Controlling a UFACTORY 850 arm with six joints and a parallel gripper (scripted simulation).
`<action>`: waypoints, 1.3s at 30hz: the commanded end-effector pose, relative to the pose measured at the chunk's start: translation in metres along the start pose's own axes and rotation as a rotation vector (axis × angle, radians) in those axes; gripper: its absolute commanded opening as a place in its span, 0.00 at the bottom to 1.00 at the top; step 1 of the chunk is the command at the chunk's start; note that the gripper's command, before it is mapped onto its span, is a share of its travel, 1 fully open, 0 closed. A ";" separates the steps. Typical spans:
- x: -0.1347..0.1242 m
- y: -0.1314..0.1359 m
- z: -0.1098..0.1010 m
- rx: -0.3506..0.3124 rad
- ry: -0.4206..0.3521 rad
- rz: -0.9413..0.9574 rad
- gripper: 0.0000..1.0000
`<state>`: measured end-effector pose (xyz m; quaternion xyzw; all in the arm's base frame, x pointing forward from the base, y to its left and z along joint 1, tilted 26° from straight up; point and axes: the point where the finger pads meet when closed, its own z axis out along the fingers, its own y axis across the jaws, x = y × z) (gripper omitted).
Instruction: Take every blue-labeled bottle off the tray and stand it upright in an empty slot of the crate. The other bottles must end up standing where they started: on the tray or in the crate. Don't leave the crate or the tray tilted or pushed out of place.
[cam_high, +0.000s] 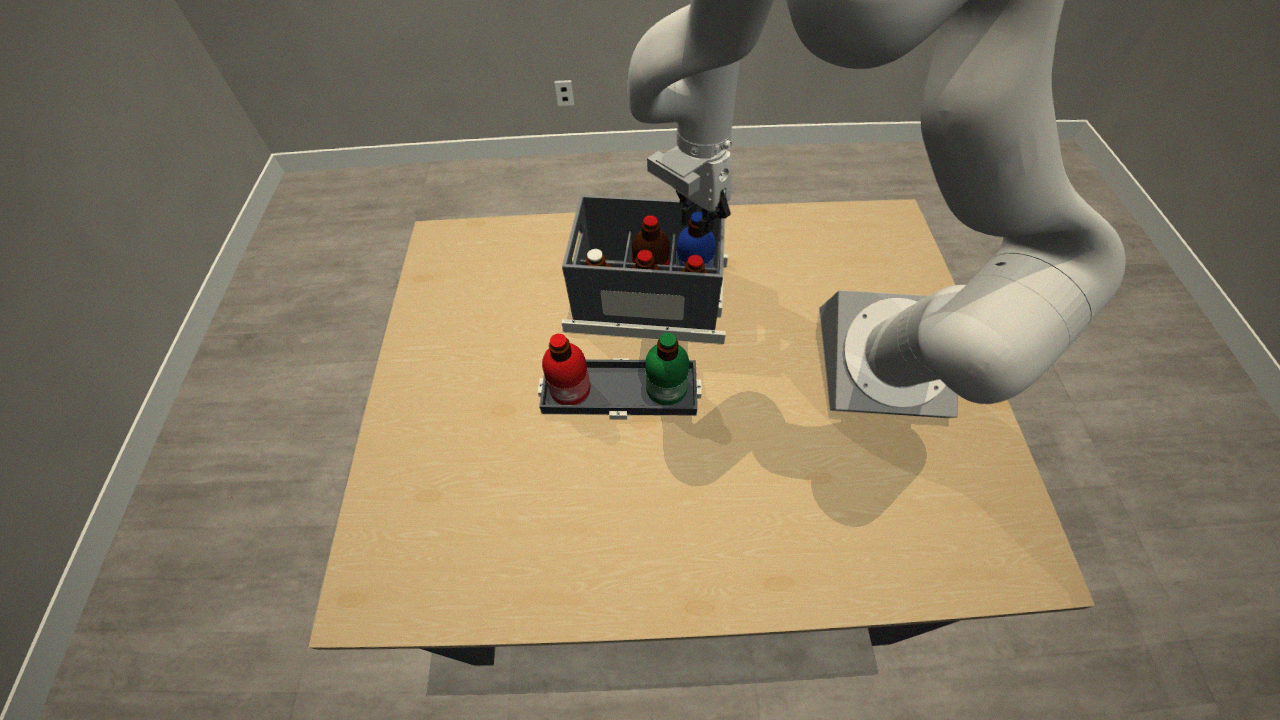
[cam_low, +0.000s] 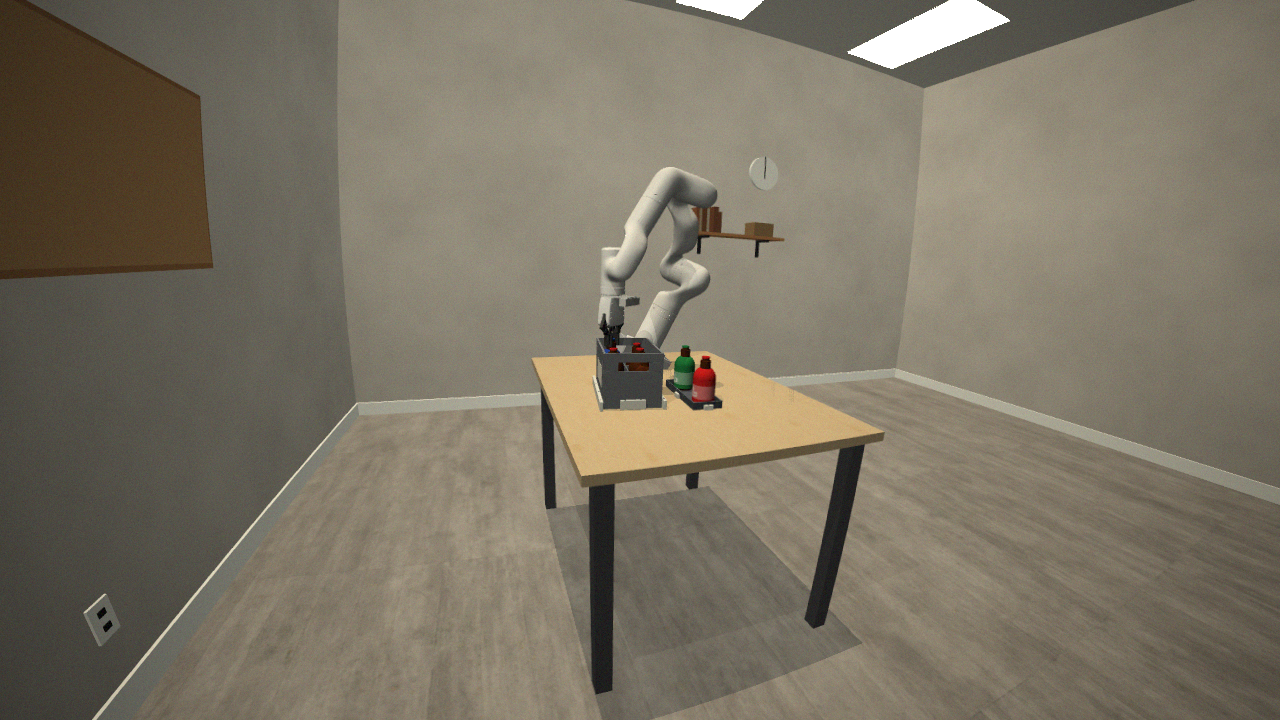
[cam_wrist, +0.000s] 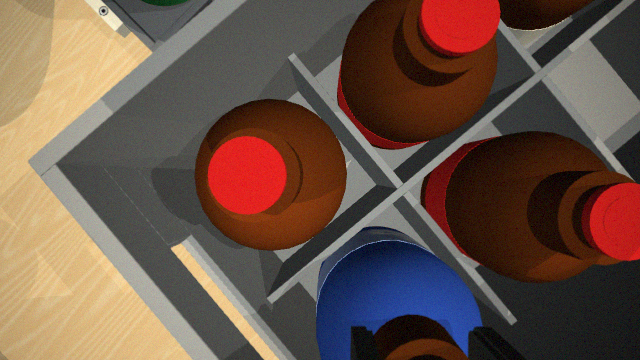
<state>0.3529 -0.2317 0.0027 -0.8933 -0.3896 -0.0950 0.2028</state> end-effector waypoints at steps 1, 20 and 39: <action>0.000 0.001 0.000 -0.002 0.000 0.000 0.00; 0.000 0.001 0.008 -0.002 0.000 0.000 0.00; 0.000 0.001 0.014 -0.002 0.000 0.000 0.00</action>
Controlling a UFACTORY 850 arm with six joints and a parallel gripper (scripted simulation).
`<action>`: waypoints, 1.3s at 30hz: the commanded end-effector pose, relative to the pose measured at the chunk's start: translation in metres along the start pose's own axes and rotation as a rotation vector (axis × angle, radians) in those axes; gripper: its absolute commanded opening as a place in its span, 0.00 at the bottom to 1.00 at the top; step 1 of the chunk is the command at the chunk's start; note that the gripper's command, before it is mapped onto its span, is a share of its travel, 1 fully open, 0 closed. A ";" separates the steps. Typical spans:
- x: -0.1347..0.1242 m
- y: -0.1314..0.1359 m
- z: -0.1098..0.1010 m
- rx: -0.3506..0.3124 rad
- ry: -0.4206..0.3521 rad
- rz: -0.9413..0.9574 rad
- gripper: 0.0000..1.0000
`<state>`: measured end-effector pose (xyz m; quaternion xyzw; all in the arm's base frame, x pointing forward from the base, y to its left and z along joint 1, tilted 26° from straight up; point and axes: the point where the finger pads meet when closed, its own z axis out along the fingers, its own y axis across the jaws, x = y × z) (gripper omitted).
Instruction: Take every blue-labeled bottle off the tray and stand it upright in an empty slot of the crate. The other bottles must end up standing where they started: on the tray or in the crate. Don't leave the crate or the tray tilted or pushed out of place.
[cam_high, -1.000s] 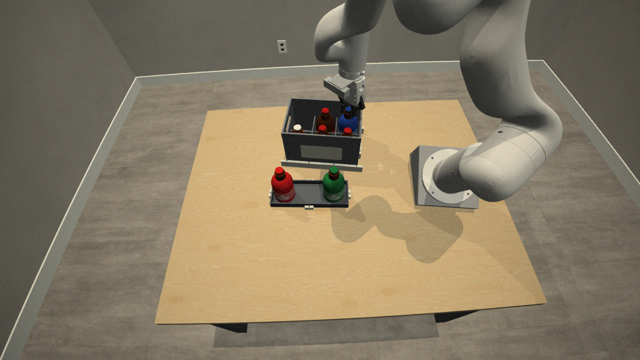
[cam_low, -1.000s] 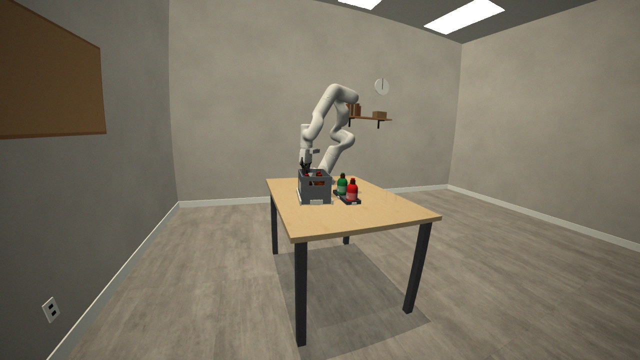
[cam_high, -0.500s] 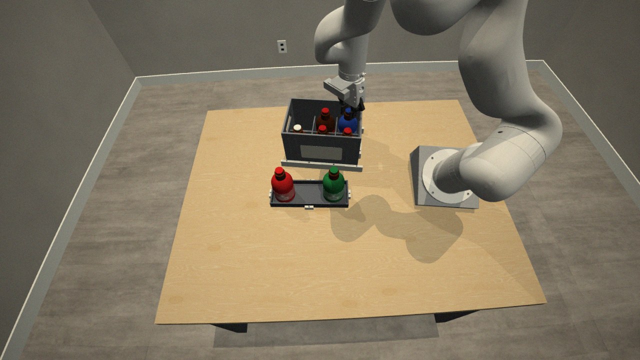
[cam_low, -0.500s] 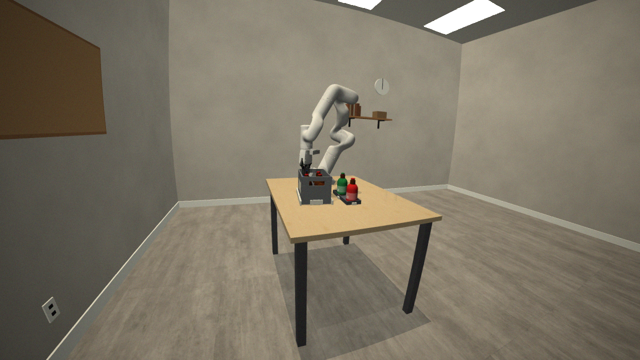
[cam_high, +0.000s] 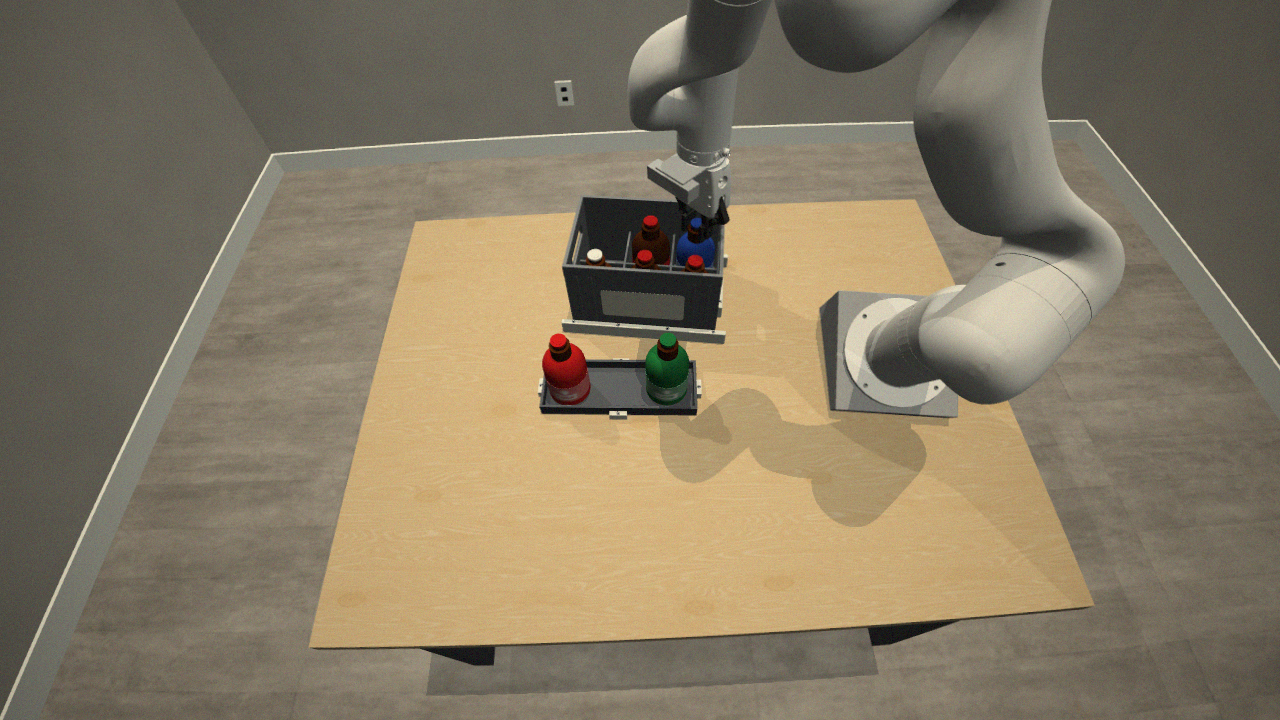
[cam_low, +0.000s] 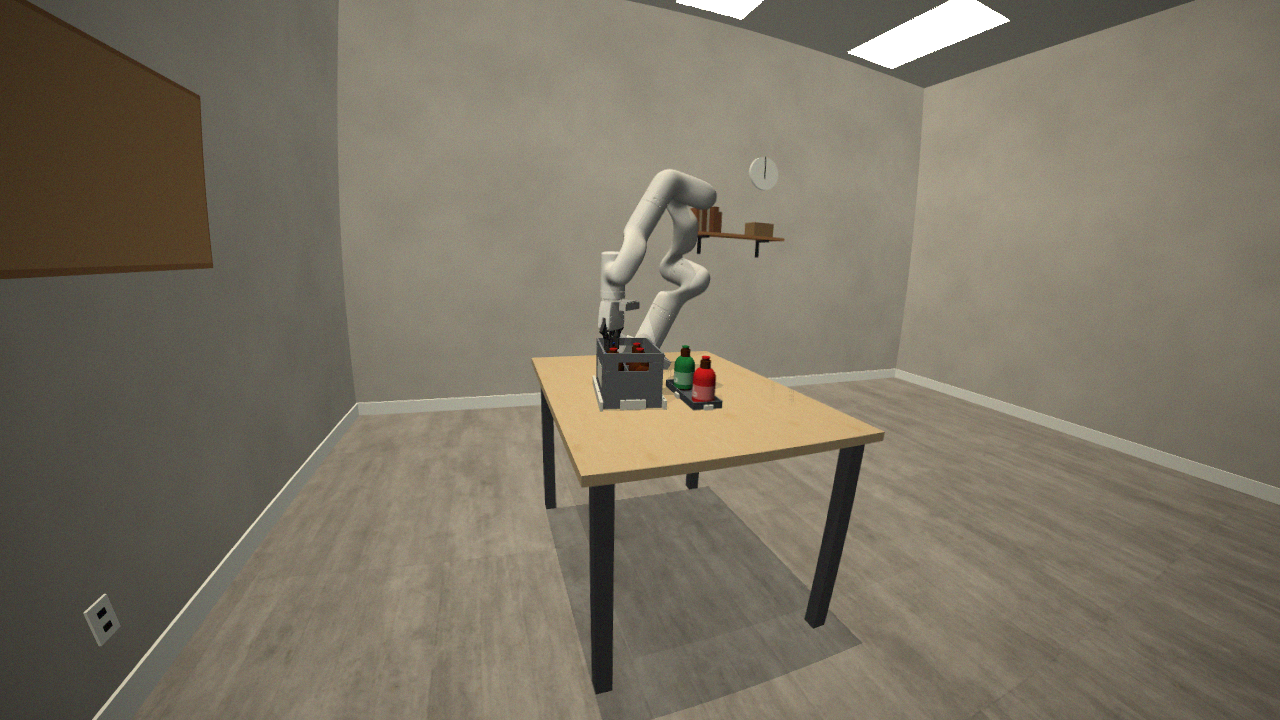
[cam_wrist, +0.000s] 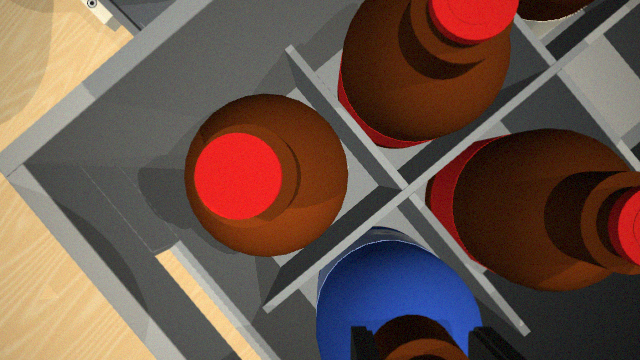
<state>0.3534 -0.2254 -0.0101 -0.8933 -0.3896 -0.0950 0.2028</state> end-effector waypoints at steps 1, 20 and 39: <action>0.000 0.001 0.000 -0.002 0.000 0.000 0.00; 0.000 0.001 0.002 -0.002 0.000 0.000 0.00; 0.000 0.001 0.002 -0.002 0.000 0.000 0.66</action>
